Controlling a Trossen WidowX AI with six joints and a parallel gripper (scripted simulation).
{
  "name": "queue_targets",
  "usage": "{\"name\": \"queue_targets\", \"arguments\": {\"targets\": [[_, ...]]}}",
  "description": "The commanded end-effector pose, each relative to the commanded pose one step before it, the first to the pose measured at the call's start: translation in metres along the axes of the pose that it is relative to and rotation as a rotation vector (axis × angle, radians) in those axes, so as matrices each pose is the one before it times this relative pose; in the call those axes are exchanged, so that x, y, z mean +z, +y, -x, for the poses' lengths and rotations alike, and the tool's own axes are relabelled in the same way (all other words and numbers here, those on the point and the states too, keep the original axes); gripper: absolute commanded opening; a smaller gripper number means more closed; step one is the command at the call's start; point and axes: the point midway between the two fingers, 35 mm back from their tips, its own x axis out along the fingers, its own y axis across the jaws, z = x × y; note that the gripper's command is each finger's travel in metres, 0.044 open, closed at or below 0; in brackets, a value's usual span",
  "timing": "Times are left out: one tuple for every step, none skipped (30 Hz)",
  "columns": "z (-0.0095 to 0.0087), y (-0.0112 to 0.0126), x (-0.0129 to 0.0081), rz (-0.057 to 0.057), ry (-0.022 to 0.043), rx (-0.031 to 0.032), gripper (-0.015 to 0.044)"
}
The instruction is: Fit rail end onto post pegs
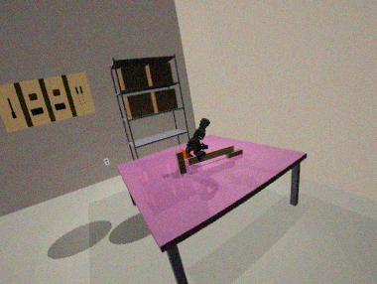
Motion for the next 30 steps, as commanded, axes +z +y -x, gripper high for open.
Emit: {"name": "queue_targets", "arguments": {"targets": [[0.00562, -0.00274, -0.00071, 0.0001, -0.00415, -0.02082, 0.0], [-0.0005, 0.00004, 0.0, 0.0, -0.00002, 0.0, 0.0], [-0.0005, 0.00005, 0.0, 0.0, -0.00002, 0.0, 0.0], [-0.0005, 0.00005, 0.0, 0.0, -0.00002, 0.0, 0.0], [-0.0005, 0.00005, 0.0, 0.0, -0.00002, 0.0, 0.0], [-0.0005, 0.00006, 0.0, 0.0, -0.00002, 0.0, 0.0], [-0.0005, 0.00008, 0.0, 0.0, -0.00002, 0.0, 0.0], [-0.0005, 0.0001, 0.0, 0.0, -0.00002, 0.0, 0.0], [-0.0005, 0.00013, 0.0, 0.0, -0.00002, 0.0, 0.0], [-0.0005, 0.00016, 0.0, 0.0, -0.00002, 0.0, 0.0], [-0.0005, 0.00018, 0.0, 0.0, -0.00002, 0.0, 0.0], [-0.0005, 0.00019, 0.0, 0.0, -0.00002, 0.0, 0.0], [-0.0005, 0.00019, 0.0, 0.0, -0.00002, 0.0, 0.0], [-0.00049, 0.00019, 0.0, 0.0, -0.00002, 0.0, 0.0], [-0.0003, 0.00018, 0.0, 0.0, -0.00001, 0.00001, 0.0], [-0.00011, 0.00018, 0.0, 0.0, 0.0, 0.00001, 0.0], [0.00006, 0.00016, 0.0, 0.0, 0.0, 0.00001, 0.0], [0.00019, 0.00015, 0.0, 0.0, 0.00001, 0.00001, 0.0], [0.00029, 0.00013, 0.0, 0.0, 0.00001, 0.00001, 0.0], [0.00037, 0.00012, 0.0, 0.0, 0.00001, 0.00001, 0.0], [0.00044, 0.0001, 0.0, 0.0, 0.00002, 0.00001, 0.0], [0.00048, 0.00009, 0.0, 0.0, 0.00002, 0.00001, 0.0], [0.00048, 0.00009, 0.0, 0.0, 0.00002, 0.00001, 0.0], [0.00044, 0.00009, 0.0, 0.0, 0.00002, 0.00001, 0.0], [0.00039, 0.0001, 0.0, 0.0, 0.00001, 0.00001, 0.0], [0.00031, 0.00009, 0.0, 0.0, 0.00001, 0.00001, 0.0], [0.00023, 0.00008, 0.0, 0.0, 0.00001, 0.0, 0.0], [0.00016, 0.00006, 0.0, 0.0, 0.00001, 0.0, 0.0], [0.0001, 0.00004, 0.0, 0.0, 0.0, 0.0, 0.0], [0.0, 0.0, 0.0, 0.0, 0.0, 0.0, 0.0]]}}
